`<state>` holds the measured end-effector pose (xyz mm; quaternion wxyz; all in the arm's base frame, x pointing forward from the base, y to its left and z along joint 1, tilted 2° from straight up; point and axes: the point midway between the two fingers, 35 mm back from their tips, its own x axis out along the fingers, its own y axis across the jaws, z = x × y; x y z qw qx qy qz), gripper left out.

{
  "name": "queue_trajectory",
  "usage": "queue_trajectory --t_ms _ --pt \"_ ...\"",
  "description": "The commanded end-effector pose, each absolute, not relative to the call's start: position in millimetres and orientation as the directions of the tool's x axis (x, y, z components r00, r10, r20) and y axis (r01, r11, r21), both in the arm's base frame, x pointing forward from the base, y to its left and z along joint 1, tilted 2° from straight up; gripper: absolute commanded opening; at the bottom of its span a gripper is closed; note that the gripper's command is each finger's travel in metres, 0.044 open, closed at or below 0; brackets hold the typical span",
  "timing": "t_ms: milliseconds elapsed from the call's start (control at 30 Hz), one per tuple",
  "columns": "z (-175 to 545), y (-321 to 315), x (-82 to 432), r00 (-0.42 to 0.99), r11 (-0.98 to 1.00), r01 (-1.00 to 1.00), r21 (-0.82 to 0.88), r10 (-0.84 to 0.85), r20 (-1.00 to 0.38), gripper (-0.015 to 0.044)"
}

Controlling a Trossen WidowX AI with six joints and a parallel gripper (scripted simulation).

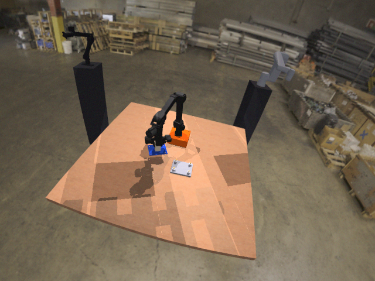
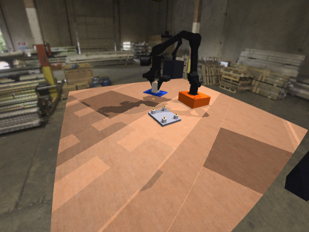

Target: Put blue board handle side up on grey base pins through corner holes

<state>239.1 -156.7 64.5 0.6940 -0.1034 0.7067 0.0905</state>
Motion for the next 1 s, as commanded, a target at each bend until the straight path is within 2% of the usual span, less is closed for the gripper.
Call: queue_trajectory --t_ms 0,967 --pt "75 -157 239 -0.013 0.962 -0.271 -0.021 -0.025 -1.000 0.0000" --pt "76 -120 276 -0.007 0.983 -0.180 -0.042 -0.044 -0.999 0.0000"
